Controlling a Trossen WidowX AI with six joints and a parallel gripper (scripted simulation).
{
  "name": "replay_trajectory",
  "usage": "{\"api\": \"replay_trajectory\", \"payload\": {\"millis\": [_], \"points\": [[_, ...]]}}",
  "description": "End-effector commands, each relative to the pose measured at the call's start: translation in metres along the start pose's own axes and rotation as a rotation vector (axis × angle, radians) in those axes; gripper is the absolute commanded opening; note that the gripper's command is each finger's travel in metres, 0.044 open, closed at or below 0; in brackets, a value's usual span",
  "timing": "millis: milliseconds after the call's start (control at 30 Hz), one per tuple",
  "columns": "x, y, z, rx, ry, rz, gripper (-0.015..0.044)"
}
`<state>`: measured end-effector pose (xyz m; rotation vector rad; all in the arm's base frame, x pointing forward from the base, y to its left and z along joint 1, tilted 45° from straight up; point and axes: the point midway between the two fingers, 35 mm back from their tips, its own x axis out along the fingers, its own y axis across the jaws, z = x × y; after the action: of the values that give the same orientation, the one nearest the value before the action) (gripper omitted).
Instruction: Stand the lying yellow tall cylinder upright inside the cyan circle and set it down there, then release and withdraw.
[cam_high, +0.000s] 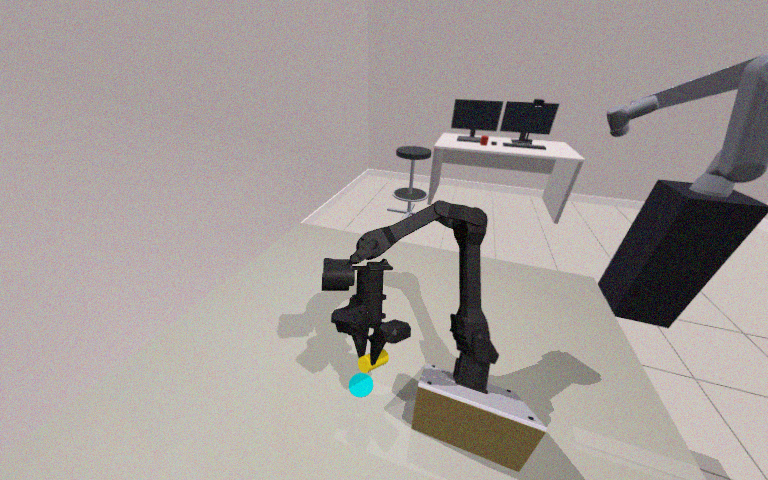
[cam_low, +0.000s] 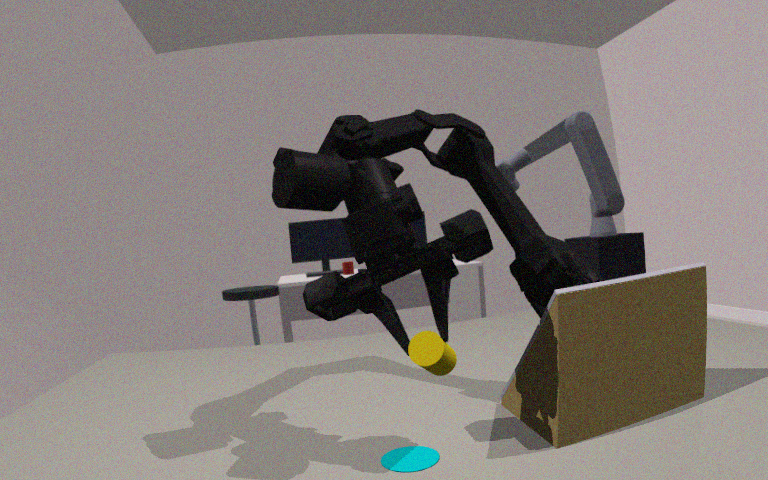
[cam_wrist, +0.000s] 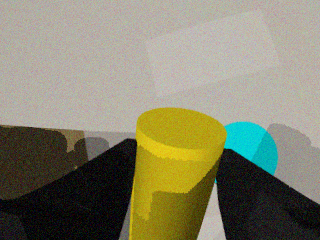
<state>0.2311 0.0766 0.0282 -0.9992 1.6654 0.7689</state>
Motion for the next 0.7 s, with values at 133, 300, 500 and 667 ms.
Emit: {"api": "replay_trajectory", "payload": {"millis": [133, 300, 500, 667], "points": [[0.0021, 0.001, -0.0014, -0.005, -0.058, 0.026, 0.0105], [0.0027, 0.0011, -0.0017, -0.008, -0.093, 0.037, 0.0105], [0.0032, 0.0013, -0.002, -0.012, -0.136, 0.049, 0.0105], [0.0034, 0.0013, -0.0022, -0.017, -0.172, 0.057, 0.0105]]}}
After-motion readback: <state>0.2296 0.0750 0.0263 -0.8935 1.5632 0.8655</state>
